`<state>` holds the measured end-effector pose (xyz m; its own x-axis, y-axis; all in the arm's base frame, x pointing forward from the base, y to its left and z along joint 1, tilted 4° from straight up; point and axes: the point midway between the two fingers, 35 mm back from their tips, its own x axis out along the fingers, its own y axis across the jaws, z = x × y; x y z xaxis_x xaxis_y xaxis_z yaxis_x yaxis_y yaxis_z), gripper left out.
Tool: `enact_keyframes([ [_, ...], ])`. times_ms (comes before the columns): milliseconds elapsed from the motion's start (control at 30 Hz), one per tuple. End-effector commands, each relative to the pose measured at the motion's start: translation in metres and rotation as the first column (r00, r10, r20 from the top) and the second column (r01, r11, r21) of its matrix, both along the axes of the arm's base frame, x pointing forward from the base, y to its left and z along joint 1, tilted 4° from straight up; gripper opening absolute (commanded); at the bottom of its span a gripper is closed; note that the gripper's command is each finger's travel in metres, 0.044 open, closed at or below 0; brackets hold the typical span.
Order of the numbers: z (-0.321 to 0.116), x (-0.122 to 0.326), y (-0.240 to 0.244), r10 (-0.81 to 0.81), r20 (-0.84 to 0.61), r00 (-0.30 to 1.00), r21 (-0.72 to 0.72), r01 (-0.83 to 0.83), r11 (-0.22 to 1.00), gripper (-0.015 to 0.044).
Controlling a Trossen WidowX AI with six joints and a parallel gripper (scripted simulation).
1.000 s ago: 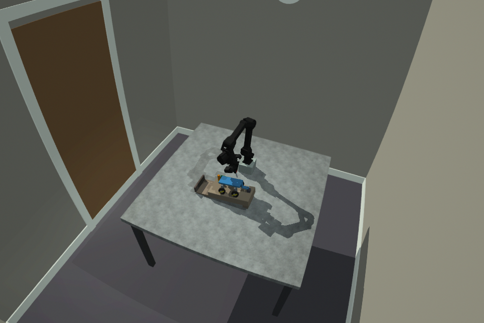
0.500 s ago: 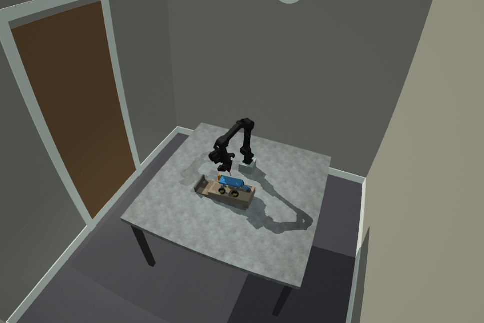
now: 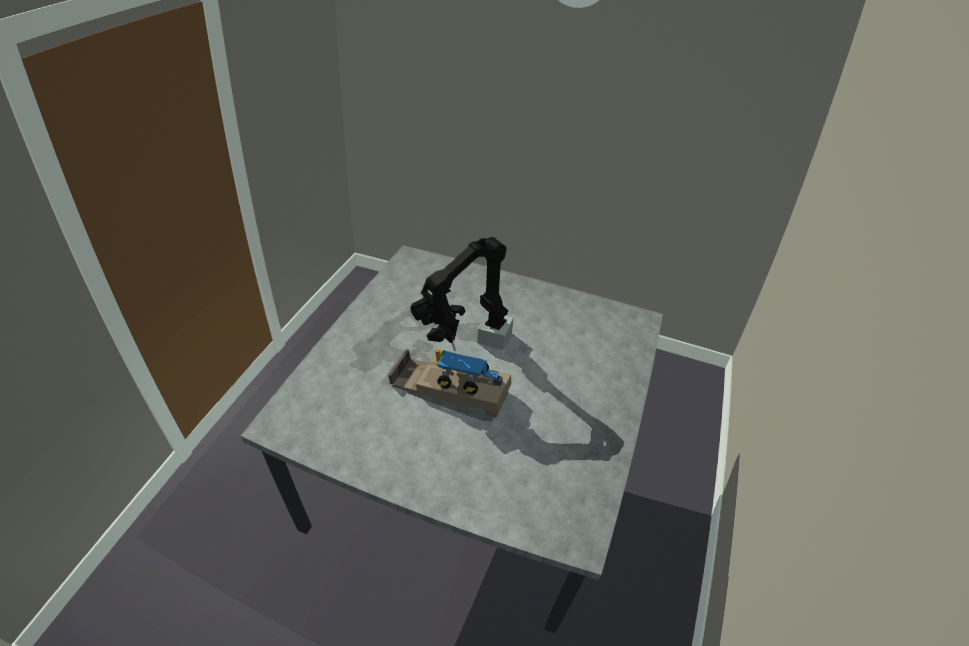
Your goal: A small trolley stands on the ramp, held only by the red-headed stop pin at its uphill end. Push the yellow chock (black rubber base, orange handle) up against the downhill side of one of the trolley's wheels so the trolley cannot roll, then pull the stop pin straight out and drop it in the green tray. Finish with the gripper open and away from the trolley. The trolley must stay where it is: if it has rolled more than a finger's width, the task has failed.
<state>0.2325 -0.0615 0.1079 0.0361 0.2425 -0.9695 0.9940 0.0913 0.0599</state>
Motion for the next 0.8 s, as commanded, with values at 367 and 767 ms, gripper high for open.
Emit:
enact_keyframes([
  [367,-0.0001,-0.0019,0.0023,-0.421,-0.045,0.906,-0.075,0.417,0.906,0.0],
  [767,-0.0002,-0.0022,0.0049,-0.715,-0.051,0.697,-0.134,0.705,0.696,0.0],
])
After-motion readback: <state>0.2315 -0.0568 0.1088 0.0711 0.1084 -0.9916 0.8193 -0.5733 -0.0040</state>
